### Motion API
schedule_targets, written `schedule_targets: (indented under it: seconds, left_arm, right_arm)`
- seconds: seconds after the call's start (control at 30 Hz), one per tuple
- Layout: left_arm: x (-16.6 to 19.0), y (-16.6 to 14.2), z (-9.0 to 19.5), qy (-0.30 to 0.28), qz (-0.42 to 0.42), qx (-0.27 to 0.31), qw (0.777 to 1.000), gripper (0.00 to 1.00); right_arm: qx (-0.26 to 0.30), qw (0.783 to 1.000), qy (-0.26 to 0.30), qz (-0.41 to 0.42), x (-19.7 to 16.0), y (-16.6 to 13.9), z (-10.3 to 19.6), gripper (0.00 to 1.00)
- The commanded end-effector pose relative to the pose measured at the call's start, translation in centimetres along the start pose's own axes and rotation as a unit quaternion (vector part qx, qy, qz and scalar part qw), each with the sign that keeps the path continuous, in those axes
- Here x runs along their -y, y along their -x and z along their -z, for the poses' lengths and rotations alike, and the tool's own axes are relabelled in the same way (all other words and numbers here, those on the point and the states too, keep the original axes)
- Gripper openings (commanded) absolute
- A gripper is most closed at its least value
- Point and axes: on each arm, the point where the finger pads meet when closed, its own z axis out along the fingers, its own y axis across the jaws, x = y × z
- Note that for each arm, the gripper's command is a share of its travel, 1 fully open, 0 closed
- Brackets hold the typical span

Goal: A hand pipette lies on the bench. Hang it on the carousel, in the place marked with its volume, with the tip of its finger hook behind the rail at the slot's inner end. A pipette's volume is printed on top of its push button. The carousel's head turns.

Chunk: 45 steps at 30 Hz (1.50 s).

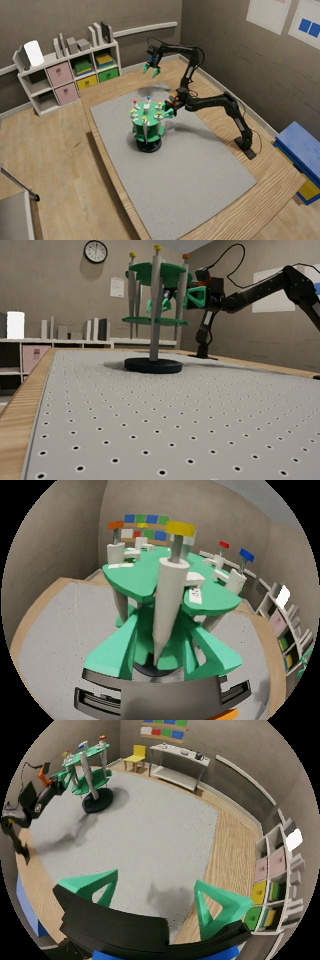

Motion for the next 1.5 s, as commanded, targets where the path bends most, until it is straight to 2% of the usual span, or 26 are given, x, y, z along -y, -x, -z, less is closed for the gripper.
schedule_targets:
  seconds: [0.0,0.1,0.17,0.23,0.33,1.47]
  left_arm:
    - [-0.7,1.9,-0.2,-0.033,0.013,0.011,0.999,0.50]
    - [-0.7,1.9,-0.2,-0.088,0.012,0.012,0.996,0.50]
    - [-0.7,1.9,-0.2,-0.088,0.012,0.012,0.996,0.50]
    - [-0.5,3.7,-0.3,-0.088,0.030,0.025,0.995,0.50]
    - [0.3,3.7,0.6,-0.098,0.031,0.025,0.994,0.50]
    - [-0.2,3.4,0.0,-0.090,0.025,0.020,0.995,0.50]
  right_arm:
    - [0.011,1.000,0.001,0.004,0.4,0.5,0.1,1.00]
    - [0.011,1.000,0.001,0.004,0.4,0.5,0.1,1.00]
    - [0.011,1.000,0.001,0.004,0.4,0.5,0.1,1.00]
    - [0.011,1.000,0.001,0.004,0.4,0.5,0.1,1.00]
    - [0.011,1.000,0.001,0.004,0.4,0.5,0.1,1.00]
    - [0.011,1.000,0.001,0.004,0.4,0.5,0.1,1.00]
